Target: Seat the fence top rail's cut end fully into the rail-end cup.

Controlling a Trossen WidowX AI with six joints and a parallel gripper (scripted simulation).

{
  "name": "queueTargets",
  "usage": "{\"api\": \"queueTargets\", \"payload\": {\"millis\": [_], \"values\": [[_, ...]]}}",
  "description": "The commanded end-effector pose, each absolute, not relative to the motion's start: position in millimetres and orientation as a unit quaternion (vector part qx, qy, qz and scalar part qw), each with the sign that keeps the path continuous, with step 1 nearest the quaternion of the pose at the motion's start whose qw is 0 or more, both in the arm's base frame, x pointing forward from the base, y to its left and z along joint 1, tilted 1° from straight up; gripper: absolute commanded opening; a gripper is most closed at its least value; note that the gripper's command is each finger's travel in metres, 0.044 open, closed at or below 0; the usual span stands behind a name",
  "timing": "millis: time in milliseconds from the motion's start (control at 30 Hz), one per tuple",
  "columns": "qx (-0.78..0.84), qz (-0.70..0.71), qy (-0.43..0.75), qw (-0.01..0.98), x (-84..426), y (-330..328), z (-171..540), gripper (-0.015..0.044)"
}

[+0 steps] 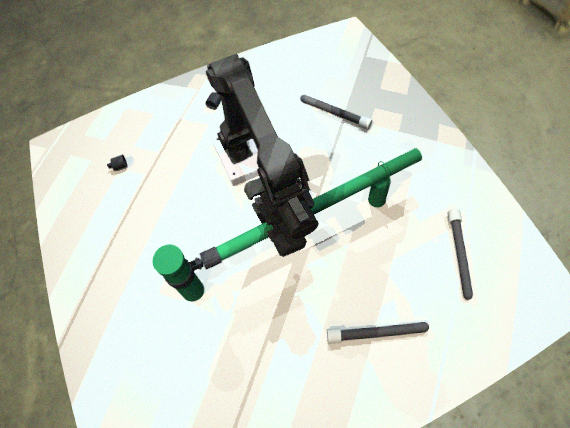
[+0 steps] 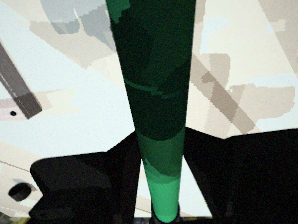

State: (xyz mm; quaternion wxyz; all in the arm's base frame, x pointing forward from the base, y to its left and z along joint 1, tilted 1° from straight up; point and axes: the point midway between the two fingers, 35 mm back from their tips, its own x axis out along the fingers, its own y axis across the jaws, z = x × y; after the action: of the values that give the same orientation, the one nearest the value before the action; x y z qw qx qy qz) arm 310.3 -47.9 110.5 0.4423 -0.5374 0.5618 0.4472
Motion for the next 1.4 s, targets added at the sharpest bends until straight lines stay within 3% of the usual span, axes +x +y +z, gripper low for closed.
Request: {"api": "queueTargets", "payload": {"millis": [0,1367], "values": [[-0.542,0.442,0.563,0.441,311.0,-50.7,116.1,0.0],[-0.538,0.447,0.562,0.442,310.9,-65.8,112.9,0.0]]}}
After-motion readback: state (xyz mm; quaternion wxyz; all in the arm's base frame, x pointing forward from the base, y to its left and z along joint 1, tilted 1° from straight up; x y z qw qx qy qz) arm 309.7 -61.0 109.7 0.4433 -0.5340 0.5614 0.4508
